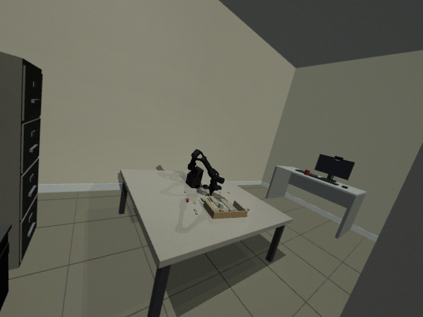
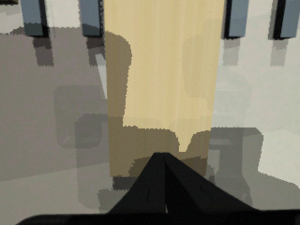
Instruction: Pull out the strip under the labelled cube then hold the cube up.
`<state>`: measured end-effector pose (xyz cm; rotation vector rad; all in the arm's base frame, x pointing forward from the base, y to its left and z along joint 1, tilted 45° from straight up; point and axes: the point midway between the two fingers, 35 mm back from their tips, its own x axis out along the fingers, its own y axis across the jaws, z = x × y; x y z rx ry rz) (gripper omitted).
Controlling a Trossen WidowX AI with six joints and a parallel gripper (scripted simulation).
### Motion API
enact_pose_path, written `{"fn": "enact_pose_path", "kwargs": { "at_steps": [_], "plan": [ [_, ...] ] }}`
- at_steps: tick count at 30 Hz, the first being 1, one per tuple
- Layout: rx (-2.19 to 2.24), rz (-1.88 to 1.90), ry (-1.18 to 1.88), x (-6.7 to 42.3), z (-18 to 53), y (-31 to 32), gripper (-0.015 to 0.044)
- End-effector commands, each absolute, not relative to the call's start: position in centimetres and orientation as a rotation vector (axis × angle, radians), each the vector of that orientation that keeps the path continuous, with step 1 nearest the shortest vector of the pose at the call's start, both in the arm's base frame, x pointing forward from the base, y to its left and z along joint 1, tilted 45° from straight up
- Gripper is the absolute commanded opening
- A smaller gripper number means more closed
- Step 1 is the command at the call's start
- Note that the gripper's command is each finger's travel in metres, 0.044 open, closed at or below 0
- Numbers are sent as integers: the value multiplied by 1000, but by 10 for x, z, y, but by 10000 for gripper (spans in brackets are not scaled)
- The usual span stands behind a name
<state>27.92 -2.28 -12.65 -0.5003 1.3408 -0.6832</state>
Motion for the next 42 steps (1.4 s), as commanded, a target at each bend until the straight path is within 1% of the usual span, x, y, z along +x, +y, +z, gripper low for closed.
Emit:
{"fn": "enact_pose_path", "kwargs": {
  "at_steps": [1,42],
  "plan": [
    [-508,-689,1379,262,-131,-28,0],
    [-508,-688,1381,226,-136,-25,0]
  ]
}}
